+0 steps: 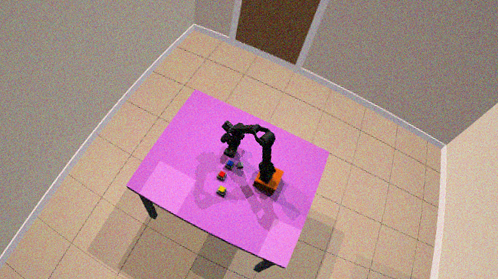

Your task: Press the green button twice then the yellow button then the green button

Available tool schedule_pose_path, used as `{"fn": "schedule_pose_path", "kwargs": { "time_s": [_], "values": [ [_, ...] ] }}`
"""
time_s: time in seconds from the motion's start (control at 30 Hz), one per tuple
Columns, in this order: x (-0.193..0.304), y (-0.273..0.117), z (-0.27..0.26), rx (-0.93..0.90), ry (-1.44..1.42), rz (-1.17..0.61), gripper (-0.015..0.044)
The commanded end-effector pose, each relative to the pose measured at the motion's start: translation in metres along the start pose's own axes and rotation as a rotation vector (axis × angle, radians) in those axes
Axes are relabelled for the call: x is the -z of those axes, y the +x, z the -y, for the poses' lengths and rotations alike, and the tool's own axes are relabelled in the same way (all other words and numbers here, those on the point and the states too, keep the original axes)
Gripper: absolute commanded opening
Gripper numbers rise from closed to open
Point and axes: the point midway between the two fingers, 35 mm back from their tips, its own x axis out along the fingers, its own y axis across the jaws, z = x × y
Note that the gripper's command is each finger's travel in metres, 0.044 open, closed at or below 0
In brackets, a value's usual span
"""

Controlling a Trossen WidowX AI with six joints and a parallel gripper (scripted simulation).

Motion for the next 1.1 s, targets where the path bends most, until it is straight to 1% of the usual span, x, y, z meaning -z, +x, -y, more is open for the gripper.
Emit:
{"fn": "schedule_pose_path", "kwargs": {
  "time_s": [0.0,0.1,0.23,0.33,0.4,0.5,0.6,0.7,0.73,0.9,1.07],
  "values": [
    [0.0,-0.003,0.0,0.0,0.0,0.0,0.002],
    [0.0,-0.03,0.0,-0.004,-0.001,0.001,0.002],
    [0.0,-0.032,0.0,-0.004,-0.001,0.001,0.002],
    [-0.005,-0.034,-0.01,-0.007,-0.001,0.007,0.0099],
    [-0.013,-0.038,-0.028,-0.013,0.0,0.016,0.0151],
    [-0.025,-0.045,-0.067,-0.028,0.002,0.033,0.023],
    [-0.031,-0.051,-0.098,-0.033,0.002,0.031,0.0309],
    [-0.032,-0.06,-0.141,-0.034,0.002,0.022,0.0387],
    [-0.031,-0.063,-0.155,-0.034,0.002,0.019,0.04],
    [-0.016,-0.079,-0.226,-0.032,0.0,0.008,0.04],
    [0.014,-0.095,-0.286,-0.03,-0.001,0.001,0.04]
  ]
}}
